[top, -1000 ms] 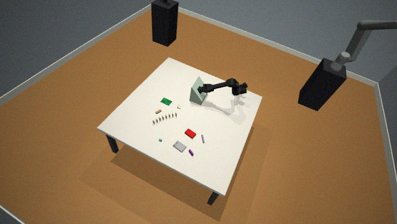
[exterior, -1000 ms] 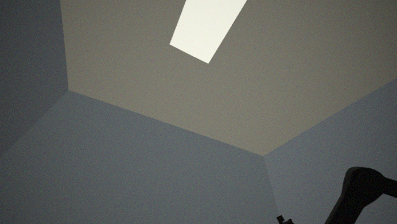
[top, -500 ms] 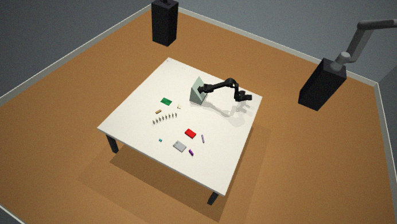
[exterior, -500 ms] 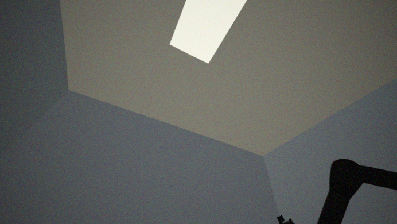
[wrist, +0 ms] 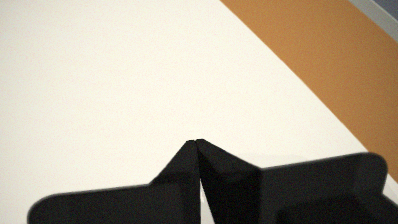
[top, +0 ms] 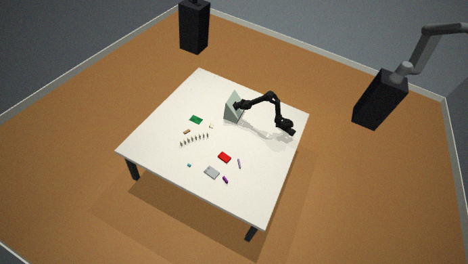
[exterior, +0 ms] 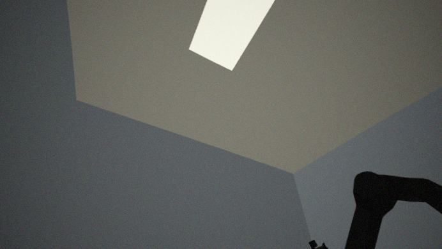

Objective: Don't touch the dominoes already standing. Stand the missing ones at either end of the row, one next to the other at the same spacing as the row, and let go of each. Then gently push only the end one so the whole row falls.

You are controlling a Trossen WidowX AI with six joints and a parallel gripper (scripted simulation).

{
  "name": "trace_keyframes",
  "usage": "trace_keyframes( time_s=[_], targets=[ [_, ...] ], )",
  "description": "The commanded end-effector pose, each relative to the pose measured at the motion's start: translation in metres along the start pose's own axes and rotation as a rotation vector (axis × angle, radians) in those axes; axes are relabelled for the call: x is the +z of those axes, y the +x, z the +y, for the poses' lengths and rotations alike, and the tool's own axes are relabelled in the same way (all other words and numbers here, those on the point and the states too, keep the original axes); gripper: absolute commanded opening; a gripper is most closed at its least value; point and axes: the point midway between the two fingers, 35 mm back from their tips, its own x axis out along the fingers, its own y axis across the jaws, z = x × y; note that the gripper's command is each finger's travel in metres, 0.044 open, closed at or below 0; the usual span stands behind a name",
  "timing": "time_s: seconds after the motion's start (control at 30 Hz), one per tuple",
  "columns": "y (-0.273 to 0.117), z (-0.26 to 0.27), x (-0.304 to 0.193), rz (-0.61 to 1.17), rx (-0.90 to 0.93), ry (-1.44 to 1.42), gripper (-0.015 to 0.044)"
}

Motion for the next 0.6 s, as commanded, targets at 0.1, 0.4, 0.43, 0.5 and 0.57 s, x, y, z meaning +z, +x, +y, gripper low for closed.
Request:
trace_keyframes(
  time_s=[0.1,0.4,0.43,0.5,0.57],
  targets=[
    [-0.043,-0.049,-0.05,0.167,-0.148,0.224,0.0],
    [-0.127,-0.091,-0.14,0.435,-0.379,0.522,0.0],
    [-0.139,-0.093,-0.151,0.47,-0.408,0.554,0.0],
    [-0.164,-0.096,-0.173,0.539,-0.465,0.617,0.0],
    [-0.188,-0.112,-0.182,0.571,-0.555,0.612,0.0]
  ],
)
